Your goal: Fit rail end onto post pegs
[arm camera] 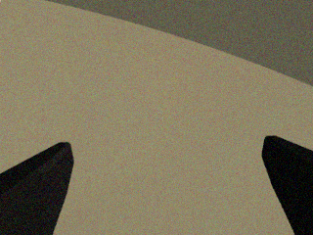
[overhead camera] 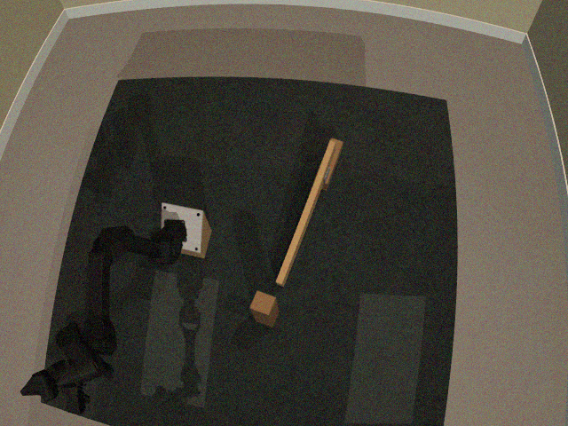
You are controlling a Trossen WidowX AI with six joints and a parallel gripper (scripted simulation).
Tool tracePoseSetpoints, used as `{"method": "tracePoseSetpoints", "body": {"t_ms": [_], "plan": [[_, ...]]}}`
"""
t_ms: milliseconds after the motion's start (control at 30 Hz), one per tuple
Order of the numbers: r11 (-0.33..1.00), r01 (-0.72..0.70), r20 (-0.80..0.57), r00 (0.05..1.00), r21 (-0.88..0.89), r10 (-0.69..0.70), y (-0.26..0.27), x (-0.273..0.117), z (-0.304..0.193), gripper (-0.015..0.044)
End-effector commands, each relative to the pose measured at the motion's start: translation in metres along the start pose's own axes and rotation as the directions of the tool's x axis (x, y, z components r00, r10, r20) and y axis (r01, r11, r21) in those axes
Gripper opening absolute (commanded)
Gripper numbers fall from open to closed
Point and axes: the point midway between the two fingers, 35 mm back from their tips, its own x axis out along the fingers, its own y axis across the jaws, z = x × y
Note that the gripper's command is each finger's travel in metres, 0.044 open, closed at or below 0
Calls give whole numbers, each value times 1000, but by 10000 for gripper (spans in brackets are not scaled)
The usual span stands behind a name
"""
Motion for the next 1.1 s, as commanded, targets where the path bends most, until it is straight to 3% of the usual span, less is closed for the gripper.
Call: {"method": "tracePoseSetpoints", "body": {"t_ms": [0, 233, 400, 567, 900, 1067], "plan": [[1000, -1, 3, 1000, 1, 1, 0, 0, 1, 426], [998, -57, 200, 978, 28, 50, 29, -12, 65, 440], [991, -129, 397, 912, 46, 100, 57, -40, 127, 440], [982, -184, 511, 849, 43, 137, 74, -67, 165, 440], [941, -337, 735, 629, -32, 251, 121, -158, 246, 440], [907, -407, 825, 470, -113, 314, 144, -225, 277, 440]]}}
